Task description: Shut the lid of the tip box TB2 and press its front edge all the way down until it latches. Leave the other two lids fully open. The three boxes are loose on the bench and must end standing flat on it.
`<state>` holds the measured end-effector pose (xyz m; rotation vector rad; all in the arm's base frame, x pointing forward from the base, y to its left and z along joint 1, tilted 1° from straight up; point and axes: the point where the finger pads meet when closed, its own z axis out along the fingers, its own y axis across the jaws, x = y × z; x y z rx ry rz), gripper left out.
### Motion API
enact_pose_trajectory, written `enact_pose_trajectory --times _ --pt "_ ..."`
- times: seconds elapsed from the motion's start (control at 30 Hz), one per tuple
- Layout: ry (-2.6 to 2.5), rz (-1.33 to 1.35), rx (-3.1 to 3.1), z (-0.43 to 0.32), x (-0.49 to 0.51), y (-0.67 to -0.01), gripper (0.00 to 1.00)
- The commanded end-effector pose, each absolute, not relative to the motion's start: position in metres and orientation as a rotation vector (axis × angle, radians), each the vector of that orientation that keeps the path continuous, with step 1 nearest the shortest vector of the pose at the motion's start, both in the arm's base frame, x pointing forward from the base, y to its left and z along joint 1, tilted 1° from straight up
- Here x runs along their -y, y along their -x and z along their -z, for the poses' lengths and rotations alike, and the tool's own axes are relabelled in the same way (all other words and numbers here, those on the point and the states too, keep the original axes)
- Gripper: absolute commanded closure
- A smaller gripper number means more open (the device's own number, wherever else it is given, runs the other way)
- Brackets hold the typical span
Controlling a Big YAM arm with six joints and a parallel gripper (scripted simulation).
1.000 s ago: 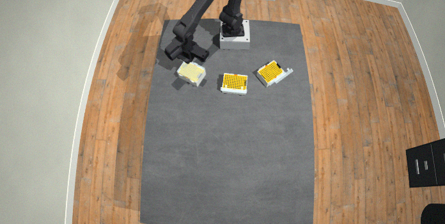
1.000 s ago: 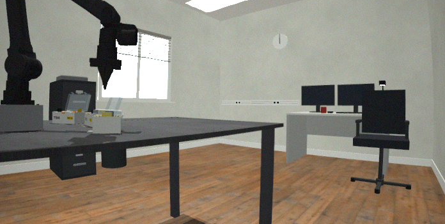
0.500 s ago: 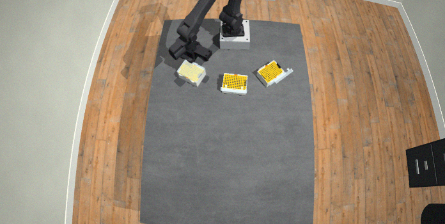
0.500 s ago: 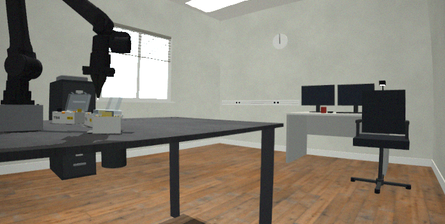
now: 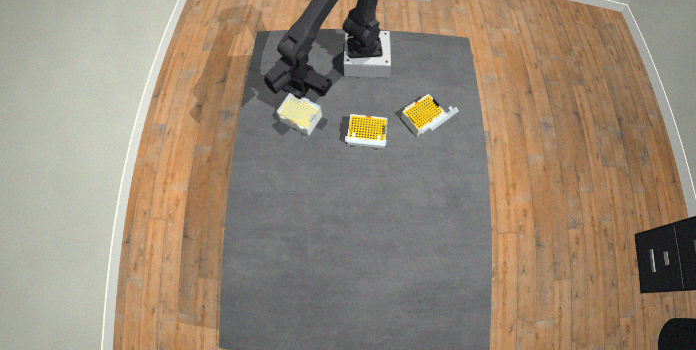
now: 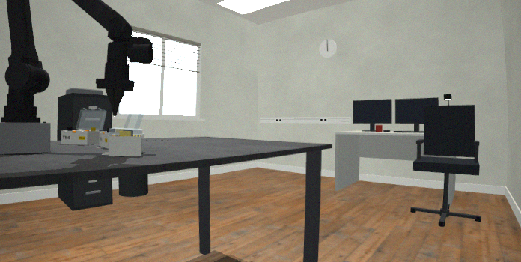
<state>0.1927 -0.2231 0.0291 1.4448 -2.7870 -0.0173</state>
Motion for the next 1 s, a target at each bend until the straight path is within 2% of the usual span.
enact_pose_trajectory --times 0.0,0.97 --pt "-1.473 0.017 2.773 -0.021 0.225 -0.195 1.0" --pt "-1.475 0.0 2.775 0.0 0.229 -0.198 1.0"
